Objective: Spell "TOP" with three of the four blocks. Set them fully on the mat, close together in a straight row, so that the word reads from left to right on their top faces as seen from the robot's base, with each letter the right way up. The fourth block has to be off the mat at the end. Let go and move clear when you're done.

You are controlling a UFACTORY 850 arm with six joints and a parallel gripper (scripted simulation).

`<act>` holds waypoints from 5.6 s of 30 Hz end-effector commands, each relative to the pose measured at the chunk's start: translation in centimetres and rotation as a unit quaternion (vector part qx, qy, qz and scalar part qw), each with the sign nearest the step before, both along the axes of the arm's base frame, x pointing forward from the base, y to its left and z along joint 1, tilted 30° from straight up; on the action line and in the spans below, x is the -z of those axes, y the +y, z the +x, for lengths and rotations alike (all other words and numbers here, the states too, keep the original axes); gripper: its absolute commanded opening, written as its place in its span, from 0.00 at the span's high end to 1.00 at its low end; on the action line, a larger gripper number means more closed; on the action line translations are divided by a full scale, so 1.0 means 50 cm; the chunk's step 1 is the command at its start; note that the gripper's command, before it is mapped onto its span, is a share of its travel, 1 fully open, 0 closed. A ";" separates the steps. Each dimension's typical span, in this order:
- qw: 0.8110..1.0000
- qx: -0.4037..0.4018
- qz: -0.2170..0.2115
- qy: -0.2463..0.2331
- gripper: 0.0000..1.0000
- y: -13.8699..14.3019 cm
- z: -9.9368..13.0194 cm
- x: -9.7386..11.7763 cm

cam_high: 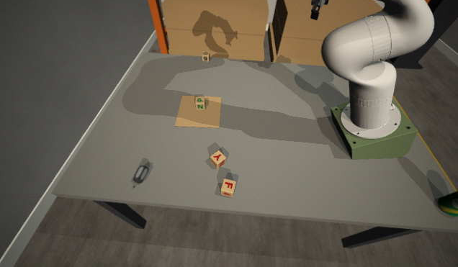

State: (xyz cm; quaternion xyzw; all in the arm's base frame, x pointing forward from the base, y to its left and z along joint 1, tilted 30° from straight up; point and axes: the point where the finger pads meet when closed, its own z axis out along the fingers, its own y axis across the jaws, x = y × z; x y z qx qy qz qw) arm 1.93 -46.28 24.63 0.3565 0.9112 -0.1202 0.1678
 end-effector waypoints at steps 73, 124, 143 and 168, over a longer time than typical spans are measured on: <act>0.693 -0.686 -0.127 0.183 0.00 0.099 0.435 -0.020; -0.029 -0.937 -0.249 0.244 0.00 0.374 0.791 -0.049; -0.319 -0.876 -0.272 0.237 0.00 0.518 0.894 -0.064; -0.655 -0.672 -0.275 0.209 0.00 0.740 0.997 -0.088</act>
